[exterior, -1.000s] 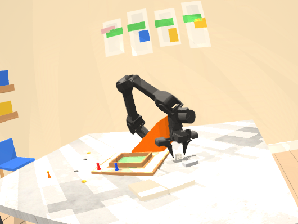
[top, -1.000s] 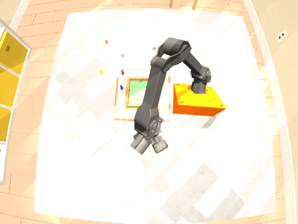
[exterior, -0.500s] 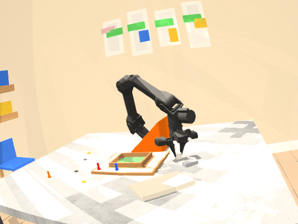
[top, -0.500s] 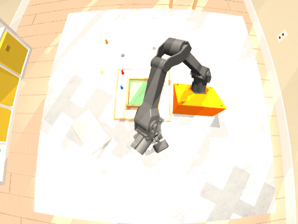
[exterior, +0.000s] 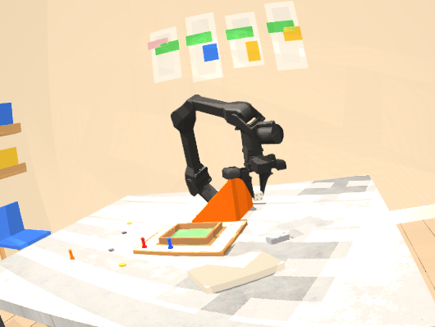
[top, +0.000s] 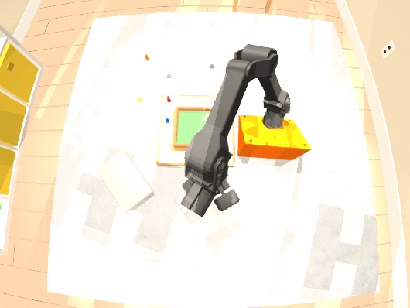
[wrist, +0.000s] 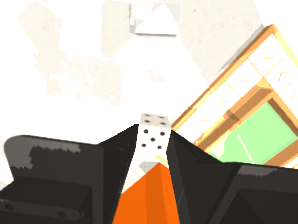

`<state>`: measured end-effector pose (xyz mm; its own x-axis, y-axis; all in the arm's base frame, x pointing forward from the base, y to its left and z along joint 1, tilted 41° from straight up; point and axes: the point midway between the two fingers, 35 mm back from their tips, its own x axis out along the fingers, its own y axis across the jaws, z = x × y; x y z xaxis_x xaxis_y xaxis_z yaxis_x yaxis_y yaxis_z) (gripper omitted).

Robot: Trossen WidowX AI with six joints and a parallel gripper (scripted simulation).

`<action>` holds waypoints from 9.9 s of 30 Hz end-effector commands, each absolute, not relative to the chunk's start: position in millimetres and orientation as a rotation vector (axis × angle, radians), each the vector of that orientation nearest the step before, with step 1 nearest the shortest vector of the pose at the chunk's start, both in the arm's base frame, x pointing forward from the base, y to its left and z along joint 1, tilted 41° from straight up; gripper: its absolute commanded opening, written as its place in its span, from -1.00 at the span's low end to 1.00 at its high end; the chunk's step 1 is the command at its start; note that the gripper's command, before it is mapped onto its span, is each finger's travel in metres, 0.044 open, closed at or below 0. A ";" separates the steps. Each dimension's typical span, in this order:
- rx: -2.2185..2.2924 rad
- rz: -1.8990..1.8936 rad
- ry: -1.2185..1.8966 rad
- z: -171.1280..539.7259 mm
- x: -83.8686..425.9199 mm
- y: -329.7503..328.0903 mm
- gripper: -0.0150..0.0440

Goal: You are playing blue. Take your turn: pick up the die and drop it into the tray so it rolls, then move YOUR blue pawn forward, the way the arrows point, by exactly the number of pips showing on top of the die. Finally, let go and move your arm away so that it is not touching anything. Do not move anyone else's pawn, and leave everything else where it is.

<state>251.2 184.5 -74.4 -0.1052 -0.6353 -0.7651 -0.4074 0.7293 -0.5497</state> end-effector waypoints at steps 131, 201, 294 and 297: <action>-1.008 1.174 1.182 77.6 287.9 1.9 -0.05; -0.749 -0.353 1.688 26.9 389.8 -59.5 0.19; -0.742 -0.344 1.689 -64.3 362.2 50.8 -0.49; -0.743 -0.345 1.689 -70.1 361.1 45.6 -0.49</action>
